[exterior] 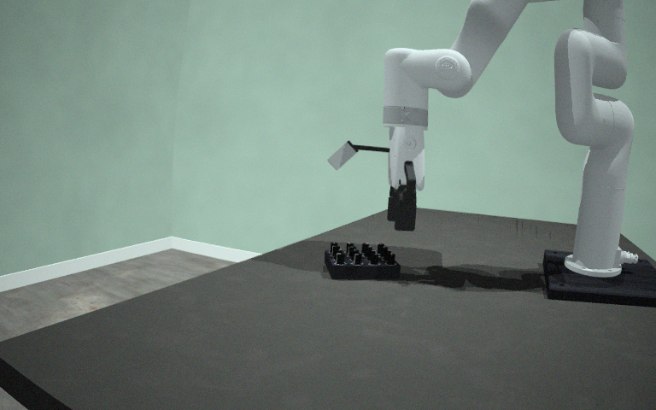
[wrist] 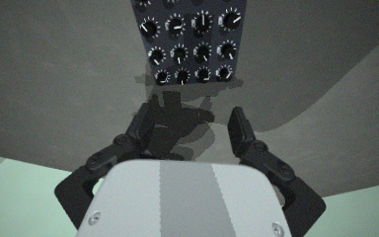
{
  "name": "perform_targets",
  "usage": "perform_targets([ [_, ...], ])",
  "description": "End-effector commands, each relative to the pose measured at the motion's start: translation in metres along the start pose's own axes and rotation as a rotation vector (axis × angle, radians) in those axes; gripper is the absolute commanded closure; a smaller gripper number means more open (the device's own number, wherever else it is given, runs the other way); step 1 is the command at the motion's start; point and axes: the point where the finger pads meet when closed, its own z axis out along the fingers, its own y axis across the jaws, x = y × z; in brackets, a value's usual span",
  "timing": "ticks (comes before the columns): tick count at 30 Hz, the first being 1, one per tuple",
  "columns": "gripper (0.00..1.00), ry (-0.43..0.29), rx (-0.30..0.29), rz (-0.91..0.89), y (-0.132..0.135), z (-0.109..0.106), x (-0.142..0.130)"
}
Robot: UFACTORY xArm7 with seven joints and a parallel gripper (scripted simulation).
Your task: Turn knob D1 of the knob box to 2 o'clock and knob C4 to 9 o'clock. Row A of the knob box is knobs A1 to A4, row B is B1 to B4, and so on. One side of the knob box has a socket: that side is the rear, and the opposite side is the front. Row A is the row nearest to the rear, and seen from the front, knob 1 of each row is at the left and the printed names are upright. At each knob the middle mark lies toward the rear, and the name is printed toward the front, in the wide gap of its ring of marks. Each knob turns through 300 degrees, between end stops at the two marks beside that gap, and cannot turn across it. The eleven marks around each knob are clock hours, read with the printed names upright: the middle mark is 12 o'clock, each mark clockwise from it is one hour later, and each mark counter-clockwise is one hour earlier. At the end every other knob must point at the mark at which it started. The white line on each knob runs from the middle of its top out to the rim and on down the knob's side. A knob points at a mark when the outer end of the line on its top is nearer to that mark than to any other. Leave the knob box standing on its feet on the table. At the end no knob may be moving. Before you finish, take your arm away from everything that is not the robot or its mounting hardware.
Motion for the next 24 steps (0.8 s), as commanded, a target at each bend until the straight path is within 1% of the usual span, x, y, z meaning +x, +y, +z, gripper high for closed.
perform_targets([
  [1,0.0,0.003,-0.005,0.107,0.002,-0.004,0.002],
  [9,0.0,0.007,-0.011,0.378,0.003,-0.011,0.004],
  [11,0.0,0.007,-0.011,0.378,0.003,-0.011,0.004],
  [13,0.0,0.008,-0.013,0.495,0.004,-0.014,0.004],
  [24,0.0,0.014,-0.016,0.827,0.005,-0.021,0.006],
])
